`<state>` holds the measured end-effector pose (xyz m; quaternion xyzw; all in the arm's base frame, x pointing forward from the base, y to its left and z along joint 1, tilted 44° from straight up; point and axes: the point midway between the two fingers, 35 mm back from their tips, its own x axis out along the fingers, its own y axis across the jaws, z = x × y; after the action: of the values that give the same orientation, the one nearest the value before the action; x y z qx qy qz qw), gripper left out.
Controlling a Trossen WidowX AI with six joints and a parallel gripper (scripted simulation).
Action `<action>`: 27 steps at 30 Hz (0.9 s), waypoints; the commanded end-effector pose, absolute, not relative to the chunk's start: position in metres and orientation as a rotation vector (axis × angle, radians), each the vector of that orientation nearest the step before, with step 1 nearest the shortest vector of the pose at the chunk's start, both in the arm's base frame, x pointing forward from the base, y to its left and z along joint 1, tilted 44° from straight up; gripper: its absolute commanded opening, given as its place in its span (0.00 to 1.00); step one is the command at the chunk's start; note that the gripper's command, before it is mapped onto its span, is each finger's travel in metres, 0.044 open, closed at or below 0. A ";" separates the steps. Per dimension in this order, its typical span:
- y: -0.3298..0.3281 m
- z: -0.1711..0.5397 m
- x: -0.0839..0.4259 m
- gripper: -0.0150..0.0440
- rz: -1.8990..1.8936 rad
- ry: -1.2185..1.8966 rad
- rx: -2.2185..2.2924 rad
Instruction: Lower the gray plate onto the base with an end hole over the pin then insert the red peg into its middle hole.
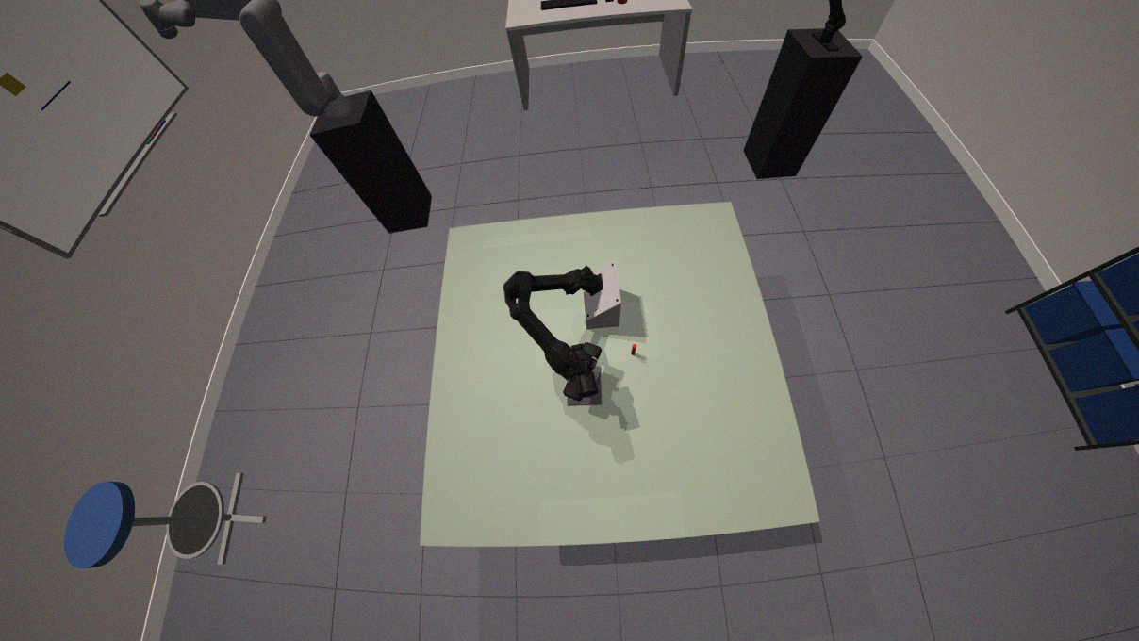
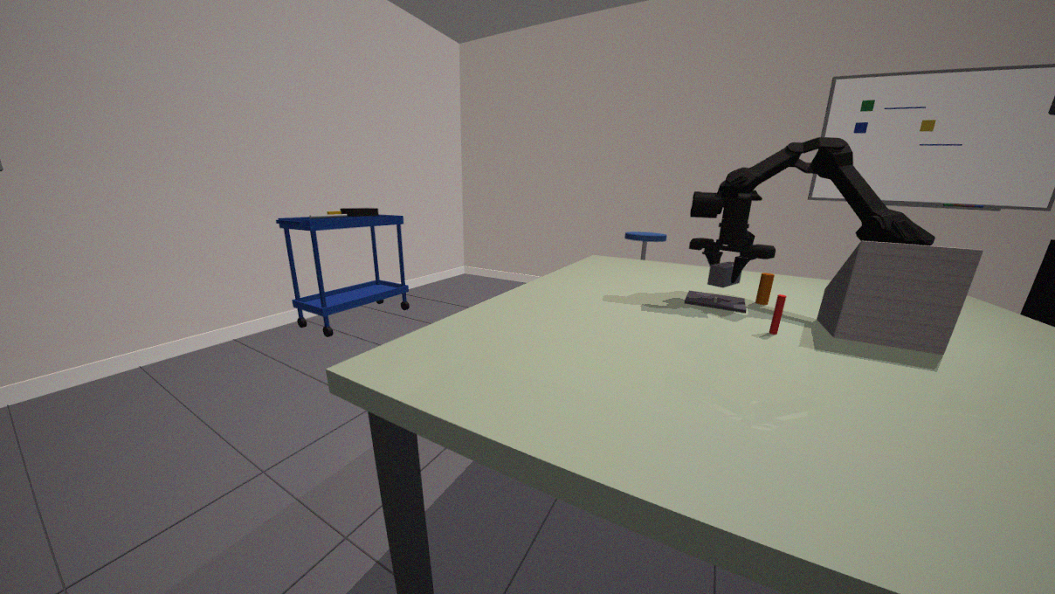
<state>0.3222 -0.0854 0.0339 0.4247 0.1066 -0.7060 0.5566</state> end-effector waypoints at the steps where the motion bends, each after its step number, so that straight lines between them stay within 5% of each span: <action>1: -0.086 0.034 0.322 0.25 -1.667 0.242 1.006; 27: -0.101 0.020 0.322 0.25 -1.667 0.241 1.006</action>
<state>0.3229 -0.0986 0.0224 0.4293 0.1013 -0.7056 0.5546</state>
